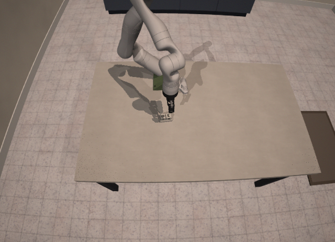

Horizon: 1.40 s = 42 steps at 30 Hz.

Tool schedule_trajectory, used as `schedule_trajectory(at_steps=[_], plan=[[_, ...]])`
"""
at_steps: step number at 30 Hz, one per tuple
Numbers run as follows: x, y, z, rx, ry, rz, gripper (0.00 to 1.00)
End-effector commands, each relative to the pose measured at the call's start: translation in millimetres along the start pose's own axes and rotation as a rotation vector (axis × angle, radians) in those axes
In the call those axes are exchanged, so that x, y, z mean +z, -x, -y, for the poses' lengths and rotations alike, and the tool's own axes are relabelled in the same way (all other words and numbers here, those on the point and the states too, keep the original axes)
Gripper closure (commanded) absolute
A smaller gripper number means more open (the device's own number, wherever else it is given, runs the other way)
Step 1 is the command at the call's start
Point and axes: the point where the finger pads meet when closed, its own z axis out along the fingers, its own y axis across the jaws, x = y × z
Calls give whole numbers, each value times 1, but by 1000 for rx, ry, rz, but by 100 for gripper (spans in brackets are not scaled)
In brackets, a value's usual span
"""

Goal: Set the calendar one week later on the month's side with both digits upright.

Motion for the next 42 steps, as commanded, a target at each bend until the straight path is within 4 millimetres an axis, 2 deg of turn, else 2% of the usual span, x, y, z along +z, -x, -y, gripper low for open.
schedule_trajectory(at_steps=[1,10,12,15,20,21,42], plan=[[-2,3,1,-10,0,4,0],[-2,3,0,-10,3,3,0],[10,2,-1,-20,5,5,0],[37,1,0,-19,2,0,0],[47,2,0,-14,3,2,0],[47,2,0,-15,3,3,54],[46,1,-1,-16,5,1,54]])
